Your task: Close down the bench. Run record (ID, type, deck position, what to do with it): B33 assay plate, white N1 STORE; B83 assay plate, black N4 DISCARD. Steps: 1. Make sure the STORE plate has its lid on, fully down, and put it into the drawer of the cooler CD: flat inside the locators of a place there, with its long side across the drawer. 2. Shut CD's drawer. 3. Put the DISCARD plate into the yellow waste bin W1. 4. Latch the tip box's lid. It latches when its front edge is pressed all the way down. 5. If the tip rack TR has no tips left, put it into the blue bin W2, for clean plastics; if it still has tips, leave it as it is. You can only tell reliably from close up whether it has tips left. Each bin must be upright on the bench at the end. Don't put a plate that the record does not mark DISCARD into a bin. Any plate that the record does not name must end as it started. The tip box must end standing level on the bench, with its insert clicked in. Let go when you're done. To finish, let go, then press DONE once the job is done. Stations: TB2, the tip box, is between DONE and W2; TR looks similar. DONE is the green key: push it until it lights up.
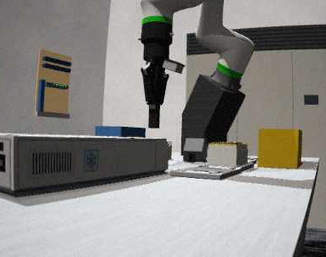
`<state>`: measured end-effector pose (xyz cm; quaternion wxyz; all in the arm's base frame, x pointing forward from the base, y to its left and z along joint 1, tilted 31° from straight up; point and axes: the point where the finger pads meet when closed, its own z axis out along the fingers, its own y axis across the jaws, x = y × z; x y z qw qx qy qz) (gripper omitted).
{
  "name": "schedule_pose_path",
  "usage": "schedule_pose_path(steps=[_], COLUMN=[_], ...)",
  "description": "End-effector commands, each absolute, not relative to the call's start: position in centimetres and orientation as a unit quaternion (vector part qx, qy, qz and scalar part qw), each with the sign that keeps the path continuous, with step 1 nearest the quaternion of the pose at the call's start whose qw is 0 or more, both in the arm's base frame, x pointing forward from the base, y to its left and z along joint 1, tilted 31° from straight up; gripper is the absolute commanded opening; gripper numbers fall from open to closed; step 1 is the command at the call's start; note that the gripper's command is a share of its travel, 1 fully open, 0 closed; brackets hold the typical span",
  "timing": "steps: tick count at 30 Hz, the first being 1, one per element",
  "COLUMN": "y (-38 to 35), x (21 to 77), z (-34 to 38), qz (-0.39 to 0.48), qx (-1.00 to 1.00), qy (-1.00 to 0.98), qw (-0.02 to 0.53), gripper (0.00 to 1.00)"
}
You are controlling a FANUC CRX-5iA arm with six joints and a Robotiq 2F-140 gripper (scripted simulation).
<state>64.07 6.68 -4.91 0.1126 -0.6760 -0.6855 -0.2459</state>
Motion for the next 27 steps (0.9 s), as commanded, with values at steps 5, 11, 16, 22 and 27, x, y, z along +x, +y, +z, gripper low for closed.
schedule_pose_path(steps=[5,11,16,22,27], y=[6.3,6.3,4.8,3.5,2.0], x=[64.0,64.0,63.2,62.5,61.6], z=[-4.3,-4.3,-5.2,-6.0,-6.9], qz=[-0.246,-0.246,-0.236,-0.227,-0.214], qx=[-0.676,-0.676,-0.731,-0.771,-0.816], qy=[-0.685,-0.685,-0.627,-0.577,-0.511], qw=[0.112,0.112,0.132,0.147,0.166], gripper=[0.1,0.1,0.7,0.7,0.7])
